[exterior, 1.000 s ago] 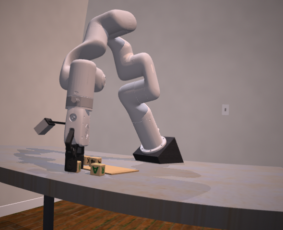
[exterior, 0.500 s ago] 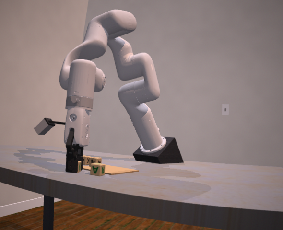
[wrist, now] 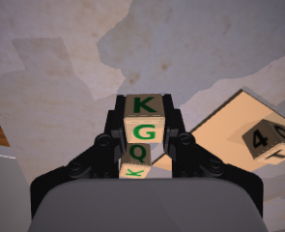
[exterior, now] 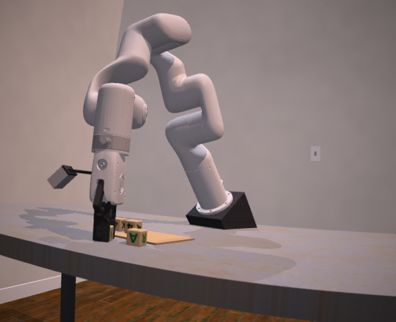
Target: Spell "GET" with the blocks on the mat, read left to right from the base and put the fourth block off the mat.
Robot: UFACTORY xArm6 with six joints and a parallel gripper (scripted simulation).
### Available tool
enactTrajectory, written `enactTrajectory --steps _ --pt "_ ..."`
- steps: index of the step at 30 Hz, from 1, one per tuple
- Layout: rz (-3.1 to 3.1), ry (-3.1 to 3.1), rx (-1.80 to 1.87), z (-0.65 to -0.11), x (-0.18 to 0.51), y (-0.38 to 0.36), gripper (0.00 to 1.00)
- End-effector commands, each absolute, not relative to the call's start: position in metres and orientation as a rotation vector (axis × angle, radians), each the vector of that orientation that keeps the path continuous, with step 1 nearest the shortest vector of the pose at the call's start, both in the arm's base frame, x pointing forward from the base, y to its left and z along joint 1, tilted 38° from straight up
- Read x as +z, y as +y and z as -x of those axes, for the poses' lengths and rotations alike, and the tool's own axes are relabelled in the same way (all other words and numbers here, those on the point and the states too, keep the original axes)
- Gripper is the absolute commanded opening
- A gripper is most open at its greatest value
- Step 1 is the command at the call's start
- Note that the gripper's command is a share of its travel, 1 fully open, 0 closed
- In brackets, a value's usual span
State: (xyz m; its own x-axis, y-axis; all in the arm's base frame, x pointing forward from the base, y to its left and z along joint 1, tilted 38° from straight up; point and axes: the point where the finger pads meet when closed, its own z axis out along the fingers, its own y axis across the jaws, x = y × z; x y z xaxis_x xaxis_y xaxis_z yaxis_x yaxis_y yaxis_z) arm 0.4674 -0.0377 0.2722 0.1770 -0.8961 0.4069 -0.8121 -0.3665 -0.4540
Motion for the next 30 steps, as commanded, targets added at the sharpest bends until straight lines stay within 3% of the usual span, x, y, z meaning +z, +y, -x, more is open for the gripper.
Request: enactTrajectory --steps 1,30 --pt "2.301 1.683 -0.953 -0.4679 0.2738 -0.0375 0.27" --pt "2.301 1.683 -0.953 -0.4659 0.2767 -0.0366 0.27"
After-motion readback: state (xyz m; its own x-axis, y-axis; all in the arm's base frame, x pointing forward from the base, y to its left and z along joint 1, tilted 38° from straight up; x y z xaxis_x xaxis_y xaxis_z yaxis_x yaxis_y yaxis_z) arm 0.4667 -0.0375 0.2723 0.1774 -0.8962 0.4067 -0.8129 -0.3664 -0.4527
